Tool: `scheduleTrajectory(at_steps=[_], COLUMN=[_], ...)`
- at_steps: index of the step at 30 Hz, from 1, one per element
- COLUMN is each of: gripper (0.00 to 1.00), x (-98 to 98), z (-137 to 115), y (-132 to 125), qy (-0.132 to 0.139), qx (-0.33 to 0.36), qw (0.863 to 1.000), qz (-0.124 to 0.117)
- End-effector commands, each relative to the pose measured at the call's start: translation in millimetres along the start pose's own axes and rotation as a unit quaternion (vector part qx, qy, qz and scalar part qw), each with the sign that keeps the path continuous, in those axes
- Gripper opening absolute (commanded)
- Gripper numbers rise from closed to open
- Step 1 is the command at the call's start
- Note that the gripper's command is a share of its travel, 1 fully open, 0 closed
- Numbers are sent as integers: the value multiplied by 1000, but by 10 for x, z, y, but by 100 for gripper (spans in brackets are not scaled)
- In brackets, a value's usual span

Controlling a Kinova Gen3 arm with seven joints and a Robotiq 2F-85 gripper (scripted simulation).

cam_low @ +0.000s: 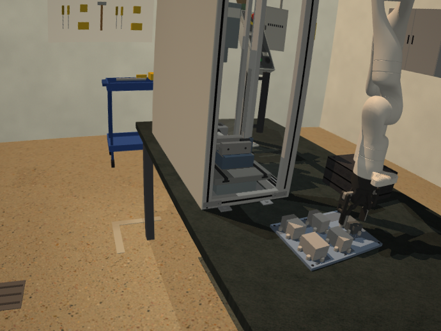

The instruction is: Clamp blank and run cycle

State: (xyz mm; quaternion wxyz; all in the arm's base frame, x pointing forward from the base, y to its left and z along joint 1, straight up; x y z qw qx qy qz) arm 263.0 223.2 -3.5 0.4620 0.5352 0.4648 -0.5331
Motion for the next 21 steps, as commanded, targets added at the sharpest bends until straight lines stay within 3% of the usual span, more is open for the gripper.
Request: scheduleTrajectory(at_steps=[1,21], gripper=[10,10], x=[-5,-22], z=[-3,-2], y=[3,2], qy=[1,0], qx=[0,0], qw=[1000,1000], qz=[0,0])
Point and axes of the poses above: the point where the finger pads meet when closed, its own x axis out along the fingers, its own y axis across the jaws, z = x × y, the point moved 6 cm from there along -x, back along the fingers, and after that the axes turned 9 degrees about x, right-handed, at the moved point
